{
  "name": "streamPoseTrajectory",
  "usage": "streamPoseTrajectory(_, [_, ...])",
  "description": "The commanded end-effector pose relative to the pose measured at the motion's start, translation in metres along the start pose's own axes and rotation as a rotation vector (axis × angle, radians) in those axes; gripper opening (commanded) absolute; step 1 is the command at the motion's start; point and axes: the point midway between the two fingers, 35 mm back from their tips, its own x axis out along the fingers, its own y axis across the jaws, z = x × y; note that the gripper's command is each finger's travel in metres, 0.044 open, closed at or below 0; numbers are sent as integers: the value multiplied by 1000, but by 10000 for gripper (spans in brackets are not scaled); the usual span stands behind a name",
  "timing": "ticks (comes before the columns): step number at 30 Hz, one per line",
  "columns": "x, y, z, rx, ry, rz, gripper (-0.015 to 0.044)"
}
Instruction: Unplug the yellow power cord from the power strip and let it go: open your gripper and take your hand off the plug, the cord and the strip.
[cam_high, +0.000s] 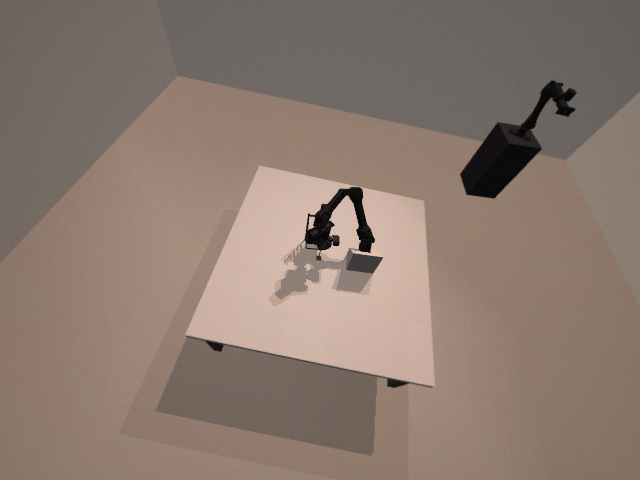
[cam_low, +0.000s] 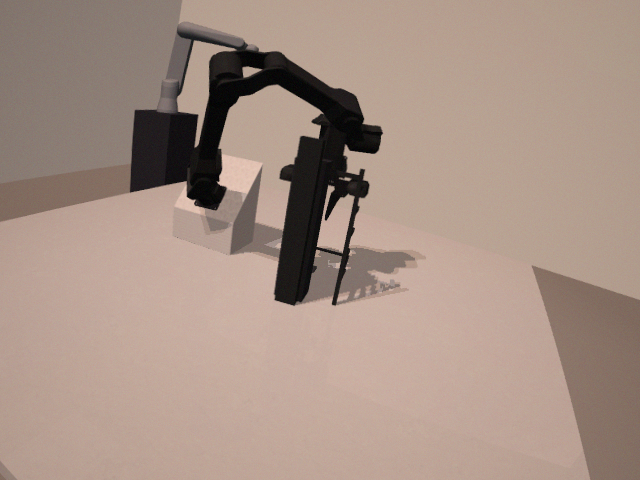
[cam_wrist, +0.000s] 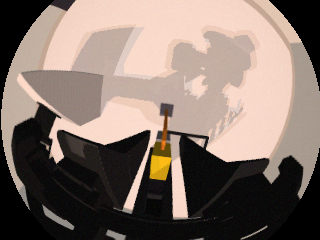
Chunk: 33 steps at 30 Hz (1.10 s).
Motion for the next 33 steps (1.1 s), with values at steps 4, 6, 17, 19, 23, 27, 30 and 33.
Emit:
streamPoseTrajectory(4, [0, 0, -6, -13, 9, 1, 160])
streamPoseTrajectory(6, [0, -1, -9, -13, 9, 1, 160])
streamPoseTrajectory(17, [-1, -1, -27, -13, 10, 1, 160])
streamPoseTrajectory(19, [-1, -1, -30, -13, 10, 1, 160])
streamPoseTrajectory(23, [0, -1, -37, -13, 11, 1, 160])
streamPoseTrajectory(27, [0, 0, -41, -13, 11, 1, 160])
streamPoseTrajectory(30, [0, 0, -41, -13, 11, 1, 160])
streamPoseTrajectory(33, [2, 0, -41, -13, 11, 1, 160])
